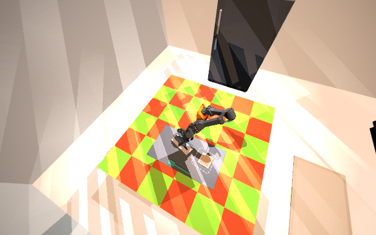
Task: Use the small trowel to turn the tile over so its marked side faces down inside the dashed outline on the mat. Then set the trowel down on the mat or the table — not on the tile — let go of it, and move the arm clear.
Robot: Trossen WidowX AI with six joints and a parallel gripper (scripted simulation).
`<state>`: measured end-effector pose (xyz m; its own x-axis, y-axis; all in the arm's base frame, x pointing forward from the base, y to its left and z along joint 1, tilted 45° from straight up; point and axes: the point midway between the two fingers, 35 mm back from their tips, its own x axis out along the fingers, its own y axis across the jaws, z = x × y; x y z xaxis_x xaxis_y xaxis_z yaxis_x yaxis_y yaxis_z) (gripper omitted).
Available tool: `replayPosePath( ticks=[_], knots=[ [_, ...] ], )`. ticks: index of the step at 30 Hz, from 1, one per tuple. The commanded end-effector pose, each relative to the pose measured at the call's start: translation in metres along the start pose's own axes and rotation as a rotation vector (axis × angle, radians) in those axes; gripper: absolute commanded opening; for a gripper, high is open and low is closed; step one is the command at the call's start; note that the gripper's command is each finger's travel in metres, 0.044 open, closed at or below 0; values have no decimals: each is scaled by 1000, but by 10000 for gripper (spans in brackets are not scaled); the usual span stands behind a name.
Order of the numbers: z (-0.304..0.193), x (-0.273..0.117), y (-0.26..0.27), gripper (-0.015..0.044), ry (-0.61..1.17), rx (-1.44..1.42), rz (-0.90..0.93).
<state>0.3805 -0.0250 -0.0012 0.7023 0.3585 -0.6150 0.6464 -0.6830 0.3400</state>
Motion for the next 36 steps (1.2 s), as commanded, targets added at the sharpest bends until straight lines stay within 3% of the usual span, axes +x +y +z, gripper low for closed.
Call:
replayPosePath(
  ticks=[1,36],
  knots=[
    [8,7,11,0,-55,60,12],
    [110,55,23,0,-712,627,66]
  ],
)
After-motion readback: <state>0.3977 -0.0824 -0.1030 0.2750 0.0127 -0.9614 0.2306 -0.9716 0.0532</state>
